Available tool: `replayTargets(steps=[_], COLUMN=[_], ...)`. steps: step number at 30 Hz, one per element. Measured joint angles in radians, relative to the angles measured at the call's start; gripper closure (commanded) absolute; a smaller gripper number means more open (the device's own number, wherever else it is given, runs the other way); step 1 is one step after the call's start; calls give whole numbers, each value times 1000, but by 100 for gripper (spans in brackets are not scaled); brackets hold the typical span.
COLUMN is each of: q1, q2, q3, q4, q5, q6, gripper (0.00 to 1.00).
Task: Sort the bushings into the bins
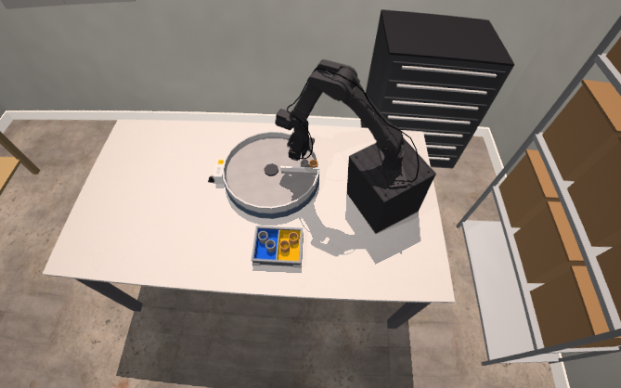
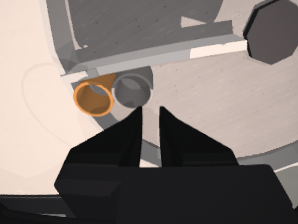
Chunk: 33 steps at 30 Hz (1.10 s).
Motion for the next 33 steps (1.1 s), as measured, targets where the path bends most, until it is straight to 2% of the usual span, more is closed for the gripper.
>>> replayTargets(steps=[33], q1=[0], q2=[0], q3=[-13], q4=[2], q5=[0], q6=[0], gripper=[86])
